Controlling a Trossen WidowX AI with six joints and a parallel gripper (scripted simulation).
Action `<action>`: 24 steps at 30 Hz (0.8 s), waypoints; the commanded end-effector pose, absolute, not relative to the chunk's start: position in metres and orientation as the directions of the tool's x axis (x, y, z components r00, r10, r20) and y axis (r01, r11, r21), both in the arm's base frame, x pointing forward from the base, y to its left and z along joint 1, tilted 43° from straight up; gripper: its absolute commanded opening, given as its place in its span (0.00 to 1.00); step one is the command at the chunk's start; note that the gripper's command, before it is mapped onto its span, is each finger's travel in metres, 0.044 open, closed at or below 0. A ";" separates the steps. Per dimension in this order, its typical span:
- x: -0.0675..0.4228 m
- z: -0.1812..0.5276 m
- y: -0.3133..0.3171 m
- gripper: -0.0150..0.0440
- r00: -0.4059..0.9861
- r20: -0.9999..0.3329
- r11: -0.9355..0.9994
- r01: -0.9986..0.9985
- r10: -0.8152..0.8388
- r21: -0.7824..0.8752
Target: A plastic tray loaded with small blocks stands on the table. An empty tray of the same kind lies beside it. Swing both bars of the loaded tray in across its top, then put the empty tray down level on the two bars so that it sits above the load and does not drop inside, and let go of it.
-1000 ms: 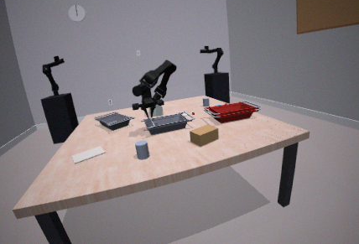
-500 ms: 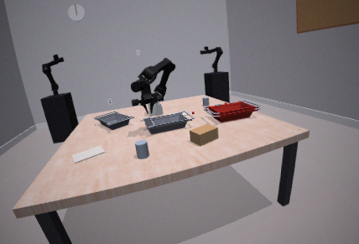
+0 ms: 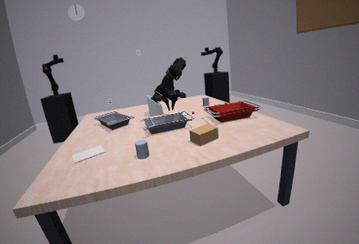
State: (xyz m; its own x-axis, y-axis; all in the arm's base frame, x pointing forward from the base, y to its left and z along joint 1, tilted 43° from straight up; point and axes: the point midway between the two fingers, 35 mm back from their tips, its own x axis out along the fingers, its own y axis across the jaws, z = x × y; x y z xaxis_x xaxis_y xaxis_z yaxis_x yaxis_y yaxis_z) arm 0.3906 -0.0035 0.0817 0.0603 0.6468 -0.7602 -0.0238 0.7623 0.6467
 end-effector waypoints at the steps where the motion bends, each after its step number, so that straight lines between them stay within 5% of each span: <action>1: 0.382 0.119 0.049 0.39 0.079 -0.752 0.755 -0.026 0.655 0.655; 5: 0.367 0.146 0.095 0.39 0.080 -0.737 0.741 -0.032 0.671 0.671; 24: 0.371 0.109 0.133 0.39 0.080 -0.735 0.739 -0.033 0.673 0.673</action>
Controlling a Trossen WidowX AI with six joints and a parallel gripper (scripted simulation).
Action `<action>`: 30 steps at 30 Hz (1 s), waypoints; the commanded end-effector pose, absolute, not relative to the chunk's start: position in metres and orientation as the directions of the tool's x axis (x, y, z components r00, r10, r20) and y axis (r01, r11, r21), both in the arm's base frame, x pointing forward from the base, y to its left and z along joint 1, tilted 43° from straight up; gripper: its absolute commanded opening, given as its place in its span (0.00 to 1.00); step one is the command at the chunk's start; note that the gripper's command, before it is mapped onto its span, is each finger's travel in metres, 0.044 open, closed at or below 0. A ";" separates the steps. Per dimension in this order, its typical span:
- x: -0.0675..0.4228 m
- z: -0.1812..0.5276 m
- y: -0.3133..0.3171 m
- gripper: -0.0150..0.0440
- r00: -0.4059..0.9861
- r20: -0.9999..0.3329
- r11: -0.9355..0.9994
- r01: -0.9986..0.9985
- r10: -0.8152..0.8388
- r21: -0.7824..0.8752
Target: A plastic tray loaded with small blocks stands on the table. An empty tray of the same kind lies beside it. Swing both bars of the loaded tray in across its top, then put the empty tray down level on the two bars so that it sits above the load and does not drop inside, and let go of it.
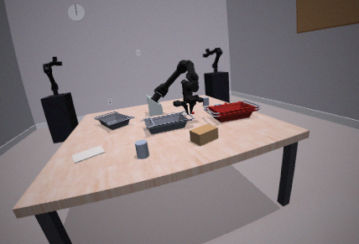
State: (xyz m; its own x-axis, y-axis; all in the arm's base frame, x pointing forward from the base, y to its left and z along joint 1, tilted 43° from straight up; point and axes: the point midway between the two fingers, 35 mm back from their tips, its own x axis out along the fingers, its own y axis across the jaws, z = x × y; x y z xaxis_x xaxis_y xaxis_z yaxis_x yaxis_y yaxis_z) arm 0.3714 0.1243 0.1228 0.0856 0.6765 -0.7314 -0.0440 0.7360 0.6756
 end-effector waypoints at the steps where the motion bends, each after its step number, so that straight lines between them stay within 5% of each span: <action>1: 0.371 0.106 0.136 0.39 0.080 -0.735 0.738 -0.033 0.674 0.674; 30: 0.370 0.089 0.076 0.39 0.080 -0.737 0.740 -0.032 0.671 0.671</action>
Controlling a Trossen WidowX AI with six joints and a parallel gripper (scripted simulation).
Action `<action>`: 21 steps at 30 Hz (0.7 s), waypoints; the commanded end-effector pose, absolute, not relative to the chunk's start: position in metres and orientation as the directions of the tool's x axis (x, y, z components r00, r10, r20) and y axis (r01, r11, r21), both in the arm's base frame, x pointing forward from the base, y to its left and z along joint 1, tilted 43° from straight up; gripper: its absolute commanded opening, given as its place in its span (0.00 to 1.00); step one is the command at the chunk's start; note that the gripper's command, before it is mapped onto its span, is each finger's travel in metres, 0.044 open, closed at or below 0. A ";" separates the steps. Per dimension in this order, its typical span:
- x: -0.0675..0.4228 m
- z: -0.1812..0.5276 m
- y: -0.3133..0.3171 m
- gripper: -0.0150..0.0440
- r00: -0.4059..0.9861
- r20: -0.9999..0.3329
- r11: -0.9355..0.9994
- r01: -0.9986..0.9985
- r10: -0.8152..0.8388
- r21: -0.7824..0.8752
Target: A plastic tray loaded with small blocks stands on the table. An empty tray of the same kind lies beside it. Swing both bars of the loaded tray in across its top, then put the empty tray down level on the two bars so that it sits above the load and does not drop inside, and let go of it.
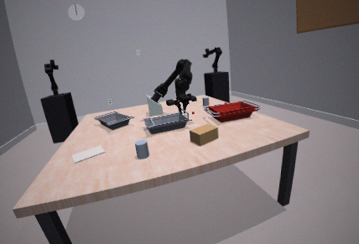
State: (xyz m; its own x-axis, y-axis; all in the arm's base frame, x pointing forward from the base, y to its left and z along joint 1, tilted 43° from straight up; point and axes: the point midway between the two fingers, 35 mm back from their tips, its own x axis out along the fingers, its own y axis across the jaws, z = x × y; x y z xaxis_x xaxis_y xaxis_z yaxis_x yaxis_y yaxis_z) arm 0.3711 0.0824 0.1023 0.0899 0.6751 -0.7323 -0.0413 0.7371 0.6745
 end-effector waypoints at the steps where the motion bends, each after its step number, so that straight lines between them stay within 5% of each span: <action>1: 0.370 0.084 0.074 0.39 0.080 -0.737 0.741 -0.032 0.671 0.671; 21: 0.369 0.093 0.048 0.39 0.076 -0.741 0.744 -0.022 0.667 0.668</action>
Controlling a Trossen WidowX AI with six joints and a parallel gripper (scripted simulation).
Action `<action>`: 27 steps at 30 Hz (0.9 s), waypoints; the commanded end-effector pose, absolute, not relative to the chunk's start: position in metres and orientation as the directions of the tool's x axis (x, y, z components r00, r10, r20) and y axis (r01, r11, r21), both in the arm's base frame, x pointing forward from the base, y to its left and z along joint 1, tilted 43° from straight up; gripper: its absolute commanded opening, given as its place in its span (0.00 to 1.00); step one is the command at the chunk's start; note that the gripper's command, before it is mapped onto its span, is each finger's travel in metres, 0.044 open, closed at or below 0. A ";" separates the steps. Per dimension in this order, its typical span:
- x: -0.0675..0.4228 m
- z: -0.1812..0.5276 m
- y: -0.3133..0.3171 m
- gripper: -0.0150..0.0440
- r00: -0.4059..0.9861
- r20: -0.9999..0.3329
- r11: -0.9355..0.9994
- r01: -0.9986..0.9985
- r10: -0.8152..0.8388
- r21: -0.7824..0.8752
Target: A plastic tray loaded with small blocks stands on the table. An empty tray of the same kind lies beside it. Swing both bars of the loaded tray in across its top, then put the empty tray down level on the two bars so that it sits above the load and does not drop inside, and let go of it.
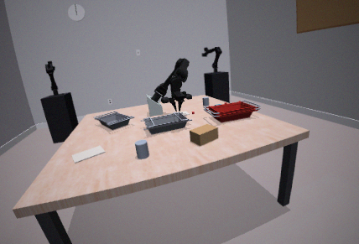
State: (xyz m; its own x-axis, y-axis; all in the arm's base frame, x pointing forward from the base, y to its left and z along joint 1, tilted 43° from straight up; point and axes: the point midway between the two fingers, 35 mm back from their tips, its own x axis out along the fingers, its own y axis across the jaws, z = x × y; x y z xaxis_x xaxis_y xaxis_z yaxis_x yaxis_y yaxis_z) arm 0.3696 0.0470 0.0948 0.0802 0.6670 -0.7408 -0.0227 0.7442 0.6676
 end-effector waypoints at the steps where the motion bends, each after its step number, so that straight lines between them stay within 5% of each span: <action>1: 0.369 0.093 0.048 0.39 0.076 -0.741 0.744 -0.022 0.667 0.668; 20: 0.369 0.093 0.048 0.39 0.076 -0.741 0.744 -0.022 0.667 0.668; 23: 0.369 0.093 0.048 0.26 0.076 -0.741 0.744 -0.022 0.667 0.668; 27: 0.369 0.093 0.048 0.25 0.076 -0.741 0.744 -0.022 0.667 0.668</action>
